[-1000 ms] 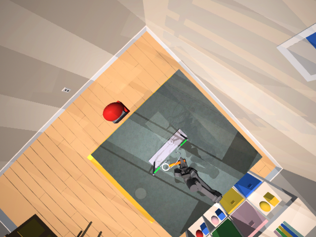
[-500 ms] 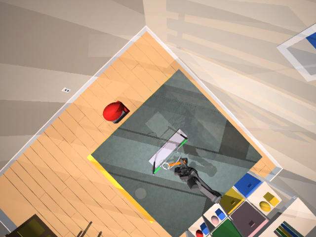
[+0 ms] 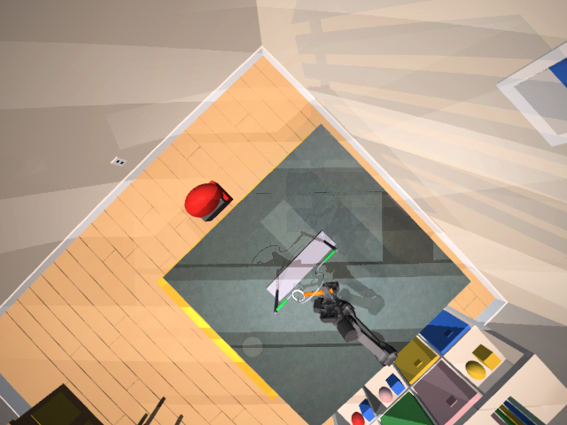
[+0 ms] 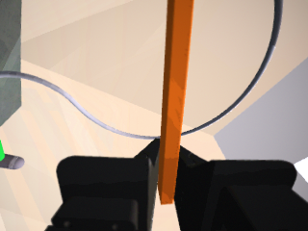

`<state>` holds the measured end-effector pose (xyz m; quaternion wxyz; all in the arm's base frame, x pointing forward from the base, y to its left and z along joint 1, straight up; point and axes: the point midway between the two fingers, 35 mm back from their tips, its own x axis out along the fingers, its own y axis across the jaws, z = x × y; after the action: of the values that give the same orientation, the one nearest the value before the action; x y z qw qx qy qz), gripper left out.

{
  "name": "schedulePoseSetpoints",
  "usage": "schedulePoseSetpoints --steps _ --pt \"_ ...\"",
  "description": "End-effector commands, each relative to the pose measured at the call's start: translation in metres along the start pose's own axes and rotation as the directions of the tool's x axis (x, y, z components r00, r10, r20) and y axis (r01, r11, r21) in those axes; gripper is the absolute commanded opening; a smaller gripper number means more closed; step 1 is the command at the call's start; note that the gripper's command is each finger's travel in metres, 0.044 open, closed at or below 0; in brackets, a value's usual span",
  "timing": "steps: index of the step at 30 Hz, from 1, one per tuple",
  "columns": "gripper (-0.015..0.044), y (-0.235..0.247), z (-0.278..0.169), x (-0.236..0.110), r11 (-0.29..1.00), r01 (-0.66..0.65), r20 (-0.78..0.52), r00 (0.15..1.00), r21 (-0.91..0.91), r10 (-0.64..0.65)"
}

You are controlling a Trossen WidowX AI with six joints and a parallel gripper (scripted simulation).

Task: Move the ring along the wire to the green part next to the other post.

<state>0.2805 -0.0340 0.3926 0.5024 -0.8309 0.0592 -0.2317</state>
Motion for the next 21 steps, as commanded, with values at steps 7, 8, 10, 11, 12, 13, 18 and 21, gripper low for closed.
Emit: schedulePoseSetpoints --steps 7,8,10,11,12,13,18,21 --pt "-0.0150 0.005 -0.002 -0.001 0.998 0.033 0.006 0.999 -0.052 -0.032" --pt "-0.0150 0.006 -0.002 -0.001 0.998 0.032 0.005 0.999 -0.051 -0.032" --pt "-0.0150 0.009 -0.002 -0.001 0.998 0.030 0.005 1.000 -0.046 -0.029" --pt "-0.0150 0.010 -0.003 -0.001 0.999 0.027 0.004 1.000 -0.041 -0.027" --pt "-0.0150 0.012 -0.003 -0.001 0.999 0.023 0.003 1.000 -0.034 -0.023" --pt "-0.0150 0.014 -0.003 -0.002 0.999 0.020 0.002 1.000 -0.028 -0.020" --pt "-0.0150 0.021 -0.004 -0.006 1.000 0.002 -0.031 1.000 0.001 -0.002" --pt "-0.0150 0.030 -0.004 -0.012 0.999 -0.022 -0.081 0.996 0.042 0.026"
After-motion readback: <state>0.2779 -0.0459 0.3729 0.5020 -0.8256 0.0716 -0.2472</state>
